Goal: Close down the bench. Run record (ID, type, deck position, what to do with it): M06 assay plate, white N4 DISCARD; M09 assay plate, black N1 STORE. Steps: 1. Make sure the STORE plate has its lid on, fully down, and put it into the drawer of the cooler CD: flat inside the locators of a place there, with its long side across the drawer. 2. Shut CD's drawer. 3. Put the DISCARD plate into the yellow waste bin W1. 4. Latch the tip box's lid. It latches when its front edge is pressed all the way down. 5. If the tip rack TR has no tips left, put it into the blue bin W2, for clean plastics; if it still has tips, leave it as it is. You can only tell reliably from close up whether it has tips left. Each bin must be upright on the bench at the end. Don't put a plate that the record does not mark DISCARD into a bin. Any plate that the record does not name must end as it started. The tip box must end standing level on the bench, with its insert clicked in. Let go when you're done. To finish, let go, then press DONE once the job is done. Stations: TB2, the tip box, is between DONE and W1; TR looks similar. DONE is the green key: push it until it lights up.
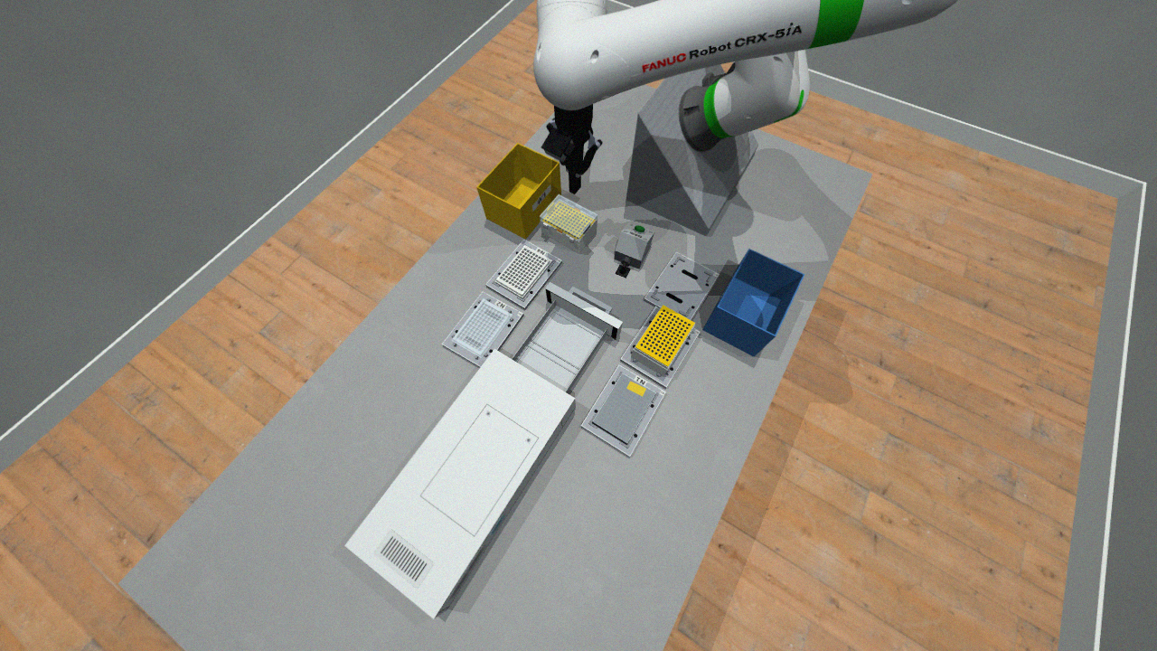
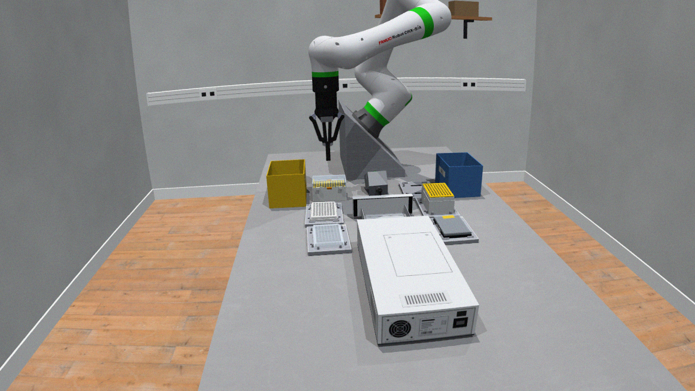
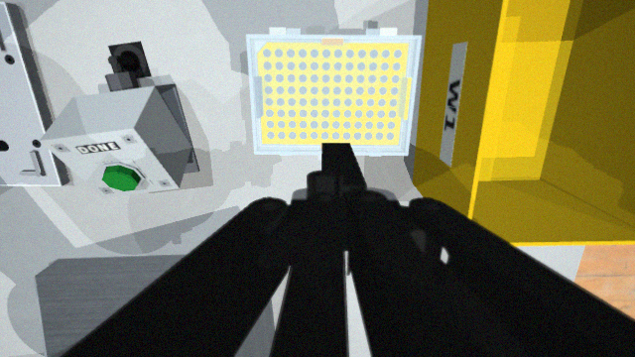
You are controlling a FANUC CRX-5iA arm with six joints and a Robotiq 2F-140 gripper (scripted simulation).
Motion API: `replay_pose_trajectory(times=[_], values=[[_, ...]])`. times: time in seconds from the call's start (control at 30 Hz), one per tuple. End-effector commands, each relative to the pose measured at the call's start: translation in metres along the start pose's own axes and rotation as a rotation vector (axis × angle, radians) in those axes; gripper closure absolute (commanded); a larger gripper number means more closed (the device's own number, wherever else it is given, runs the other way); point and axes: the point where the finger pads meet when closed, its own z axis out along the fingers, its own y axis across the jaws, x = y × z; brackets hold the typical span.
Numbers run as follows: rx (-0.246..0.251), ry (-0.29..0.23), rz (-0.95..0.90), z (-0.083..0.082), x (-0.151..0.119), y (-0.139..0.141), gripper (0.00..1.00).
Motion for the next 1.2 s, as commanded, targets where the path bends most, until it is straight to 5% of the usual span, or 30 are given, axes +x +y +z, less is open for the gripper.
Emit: replay_pose_trajectory(times=[0.0, 0.6, 0.63, 1.17], values=[[-0.001, 0.001, 0.000, -0.008, 0.000, 0.000, 0.90], [-0.001, 0.001, 0.000, -0.017, 0.000, 0.000, 0.90], [-0.001, 0.001, -0.028, -0.017, 0.003, -0.002, 0.30], [-0.001, 0.001, -0.028, -0.016, 0.042, -0.043, 0.30]])
